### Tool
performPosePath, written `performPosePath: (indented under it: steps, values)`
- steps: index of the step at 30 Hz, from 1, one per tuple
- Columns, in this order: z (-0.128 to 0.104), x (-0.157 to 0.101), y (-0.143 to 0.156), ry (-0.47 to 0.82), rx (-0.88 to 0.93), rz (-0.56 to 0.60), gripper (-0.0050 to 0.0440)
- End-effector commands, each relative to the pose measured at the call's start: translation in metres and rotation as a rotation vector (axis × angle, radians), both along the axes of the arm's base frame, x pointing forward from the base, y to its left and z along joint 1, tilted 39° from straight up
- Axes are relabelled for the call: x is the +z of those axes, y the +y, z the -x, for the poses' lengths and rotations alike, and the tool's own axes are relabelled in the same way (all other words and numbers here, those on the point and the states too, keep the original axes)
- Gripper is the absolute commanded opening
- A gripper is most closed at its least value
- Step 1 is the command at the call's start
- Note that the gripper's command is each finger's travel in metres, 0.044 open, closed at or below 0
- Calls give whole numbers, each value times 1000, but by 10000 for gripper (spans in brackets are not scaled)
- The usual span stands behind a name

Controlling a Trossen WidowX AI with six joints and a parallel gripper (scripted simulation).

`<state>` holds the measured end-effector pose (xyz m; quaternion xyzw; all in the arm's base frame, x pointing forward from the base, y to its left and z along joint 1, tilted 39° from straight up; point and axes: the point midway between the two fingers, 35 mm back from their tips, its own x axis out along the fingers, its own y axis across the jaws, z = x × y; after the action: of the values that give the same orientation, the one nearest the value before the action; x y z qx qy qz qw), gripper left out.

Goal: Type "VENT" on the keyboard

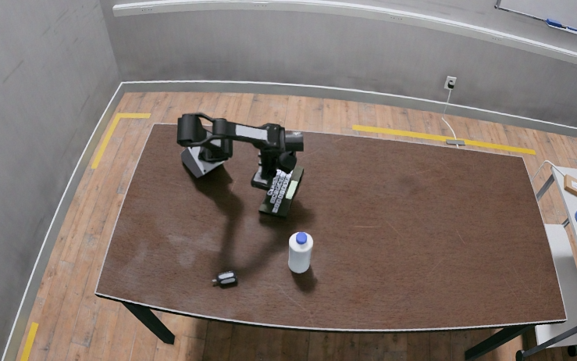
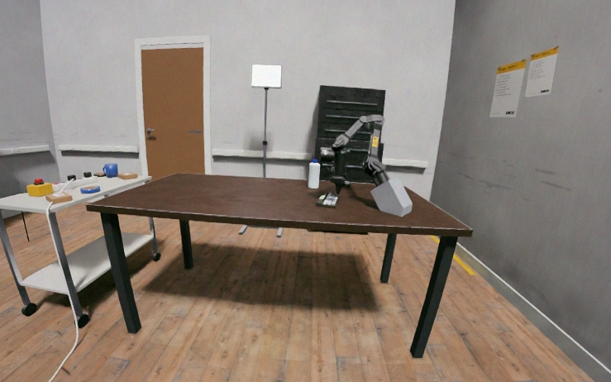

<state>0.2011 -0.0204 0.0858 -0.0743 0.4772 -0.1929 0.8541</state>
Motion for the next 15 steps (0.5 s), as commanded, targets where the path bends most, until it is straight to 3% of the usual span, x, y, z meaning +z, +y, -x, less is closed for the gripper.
performPosePath:
  steps: [1,15]
  values:
    - [-14,-6,35,-19,-5,8,-50]
    - [-15,-9,44,-24,-6,10,-50]
